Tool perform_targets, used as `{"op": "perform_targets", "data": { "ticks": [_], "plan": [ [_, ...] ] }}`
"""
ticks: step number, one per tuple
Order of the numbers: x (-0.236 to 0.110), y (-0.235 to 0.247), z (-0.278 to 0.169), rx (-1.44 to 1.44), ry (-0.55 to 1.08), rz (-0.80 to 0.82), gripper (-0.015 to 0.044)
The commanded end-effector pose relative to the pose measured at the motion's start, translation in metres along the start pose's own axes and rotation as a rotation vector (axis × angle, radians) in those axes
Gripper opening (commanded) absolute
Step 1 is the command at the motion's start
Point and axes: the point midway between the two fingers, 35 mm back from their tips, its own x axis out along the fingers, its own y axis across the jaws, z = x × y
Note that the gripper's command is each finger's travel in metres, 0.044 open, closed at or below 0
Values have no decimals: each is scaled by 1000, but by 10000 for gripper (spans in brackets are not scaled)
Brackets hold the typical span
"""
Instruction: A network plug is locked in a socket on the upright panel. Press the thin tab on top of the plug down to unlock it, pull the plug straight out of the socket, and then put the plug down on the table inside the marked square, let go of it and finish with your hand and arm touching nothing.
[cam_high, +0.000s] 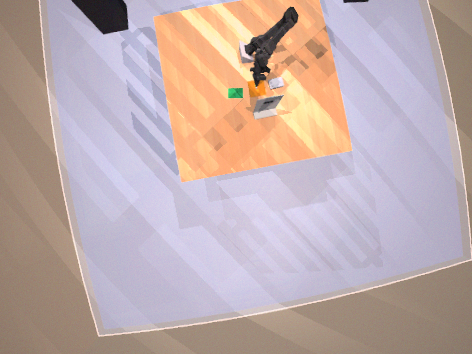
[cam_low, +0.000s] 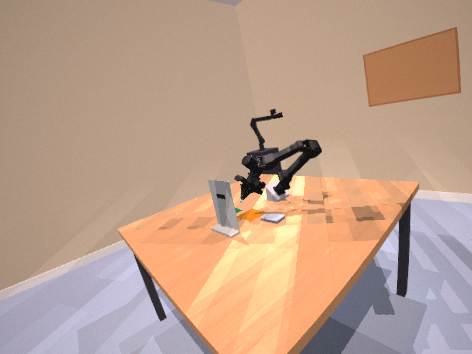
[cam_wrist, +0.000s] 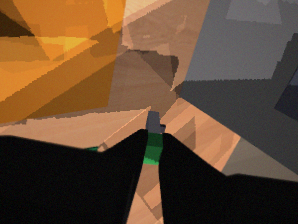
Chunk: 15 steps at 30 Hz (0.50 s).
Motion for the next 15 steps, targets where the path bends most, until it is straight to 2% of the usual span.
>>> {"op": "perform_targets", "data": {
  "ticks": [1,8,15],
  "plan": [
    [-1,10,5,-9,-76,63,0],
    [-5,21,14,-4,-197,128,0],
    [-5,22,15,-4,-209,132,0]
  ]
}}
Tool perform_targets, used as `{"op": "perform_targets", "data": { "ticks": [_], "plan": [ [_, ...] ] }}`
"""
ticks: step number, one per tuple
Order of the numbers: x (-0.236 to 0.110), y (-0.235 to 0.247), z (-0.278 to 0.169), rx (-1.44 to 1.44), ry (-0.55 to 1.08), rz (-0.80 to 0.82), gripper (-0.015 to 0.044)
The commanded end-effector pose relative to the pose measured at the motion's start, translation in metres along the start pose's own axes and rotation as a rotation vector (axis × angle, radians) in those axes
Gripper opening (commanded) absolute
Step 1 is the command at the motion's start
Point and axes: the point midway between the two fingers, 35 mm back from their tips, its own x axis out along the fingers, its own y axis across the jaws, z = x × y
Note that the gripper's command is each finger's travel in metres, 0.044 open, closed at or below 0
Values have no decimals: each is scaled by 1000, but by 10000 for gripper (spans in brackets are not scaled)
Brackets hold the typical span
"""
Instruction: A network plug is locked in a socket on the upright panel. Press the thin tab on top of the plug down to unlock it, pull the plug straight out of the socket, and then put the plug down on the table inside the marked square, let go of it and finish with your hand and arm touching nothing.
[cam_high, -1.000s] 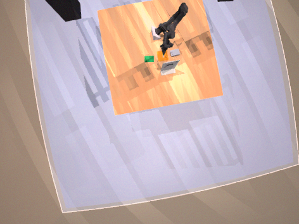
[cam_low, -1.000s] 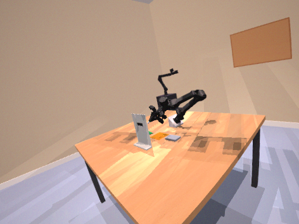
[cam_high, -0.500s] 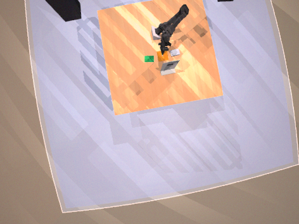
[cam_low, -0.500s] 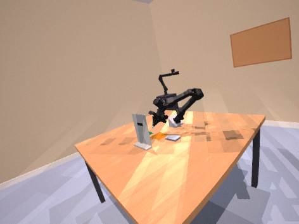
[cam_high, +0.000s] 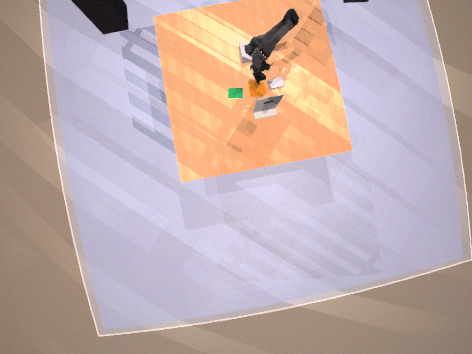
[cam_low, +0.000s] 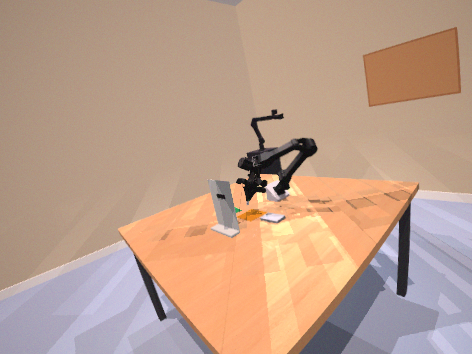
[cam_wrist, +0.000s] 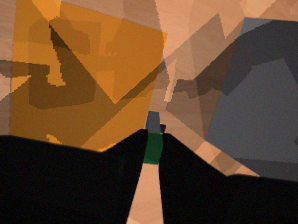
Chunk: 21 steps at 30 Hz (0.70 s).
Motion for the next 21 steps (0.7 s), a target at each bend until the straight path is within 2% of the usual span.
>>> {"op": "perform_targets", "data": {
  "ticks": [1,21],
  "plan": [
    [1,1,1,-3,-17,3,0],
    [22,13,0,-4,-14,6,0]
  ]
}}
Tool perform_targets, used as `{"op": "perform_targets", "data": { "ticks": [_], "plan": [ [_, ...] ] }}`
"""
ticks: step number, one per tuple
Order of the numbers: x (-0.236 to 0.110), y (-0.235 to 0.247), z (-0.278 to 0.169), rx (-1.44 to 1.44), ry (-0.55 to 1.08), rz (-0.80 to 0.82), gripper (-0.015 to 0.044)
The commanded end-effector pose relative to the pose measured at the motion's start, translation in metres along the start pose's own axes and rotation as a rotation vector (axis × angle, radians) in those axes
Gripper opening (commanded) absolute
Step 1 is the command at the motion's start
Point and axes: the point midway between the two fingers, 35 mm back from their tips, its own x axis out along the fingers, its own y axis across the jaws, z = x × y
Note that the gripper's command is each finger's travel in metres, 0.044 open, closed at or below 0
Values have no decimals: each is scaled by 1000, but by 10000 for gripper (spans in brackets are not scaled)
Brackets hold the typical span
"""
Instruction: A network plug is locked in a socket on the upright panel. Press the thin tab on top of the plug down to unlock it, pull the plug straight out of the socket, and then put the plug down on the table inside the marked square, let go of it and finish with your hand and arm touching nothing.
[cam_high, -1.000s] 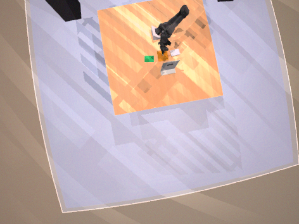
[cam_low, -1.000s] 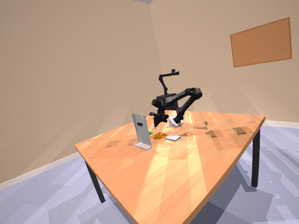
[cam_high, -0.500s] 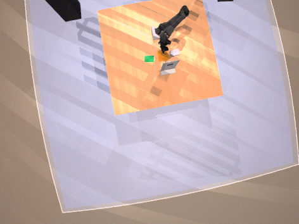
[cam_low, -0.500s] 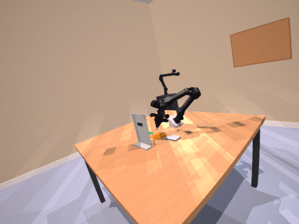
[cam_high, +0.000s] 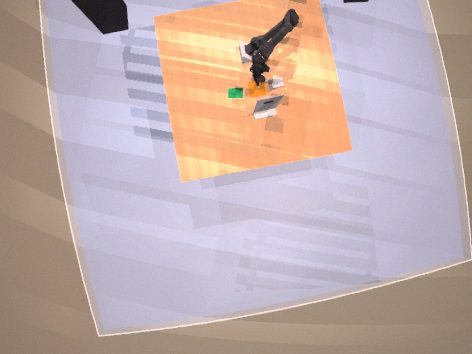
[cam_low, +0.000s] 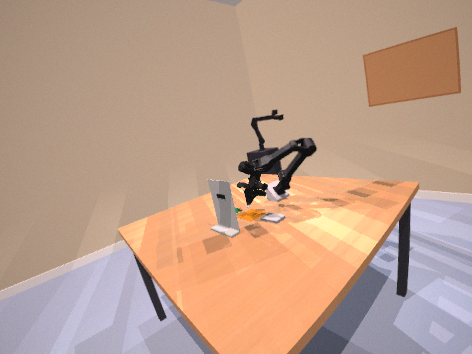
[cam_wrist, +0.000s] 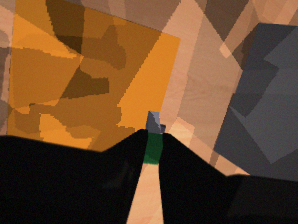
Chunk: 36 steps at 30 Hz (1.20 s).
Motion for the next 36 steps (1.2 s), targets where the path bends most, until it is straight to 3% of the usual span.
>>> {"op": "perform_targets", "data": {
  "ticks": [1,36],
  "plan": [
    [5,4,-1,6,5,3,0],
    [31,25,3,8,-1,-2,0]
  ]
}}
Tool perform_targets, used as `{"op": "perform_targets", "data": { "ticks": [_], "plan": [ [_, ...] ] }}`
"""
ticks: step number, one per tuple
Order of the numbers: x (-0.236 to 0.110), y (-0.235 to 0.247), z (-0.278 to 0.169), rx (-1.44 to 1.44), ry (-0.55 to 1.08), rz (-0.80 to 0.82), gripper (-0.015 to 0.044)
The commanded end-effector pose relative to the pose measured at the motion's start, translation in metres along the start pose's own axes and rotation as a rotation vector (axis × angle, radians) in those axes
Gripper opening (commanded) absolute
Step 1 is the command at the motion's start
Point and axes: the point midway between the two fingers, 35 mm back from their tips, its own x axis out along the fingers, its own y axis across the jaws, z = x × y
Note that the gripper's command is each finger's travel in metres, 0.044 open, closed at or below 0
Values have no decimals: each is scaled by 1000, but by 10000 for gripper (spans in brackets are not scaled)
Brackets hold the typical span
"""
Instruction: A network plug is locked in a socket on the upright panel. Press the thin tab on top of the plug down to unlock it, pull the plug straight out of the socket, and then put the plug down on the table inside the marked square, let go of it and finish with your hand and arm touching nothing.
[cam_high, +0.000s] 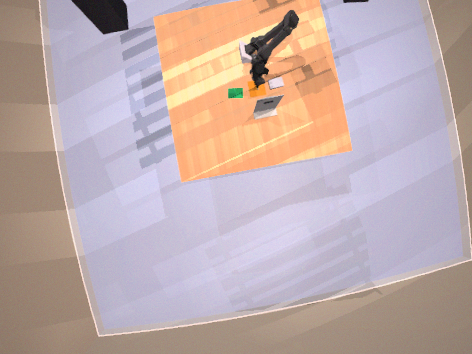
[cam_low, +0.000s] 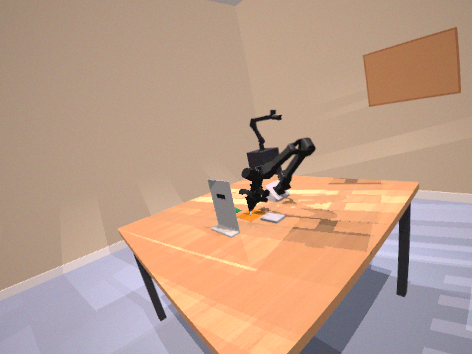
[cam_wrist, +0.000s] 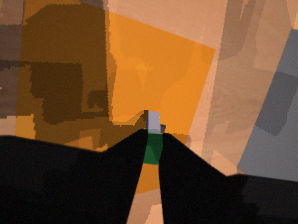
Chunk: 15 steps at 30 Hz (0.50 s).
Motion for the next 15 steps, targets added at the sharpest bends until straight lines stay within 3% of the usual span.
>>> {"op": "perform_targets", "data": {
  "ticks": [1,15],
  "plan": [
    [2,1,0,5,5,1,0],
    [3,2,1,0,0,0,0]
  ]
}}
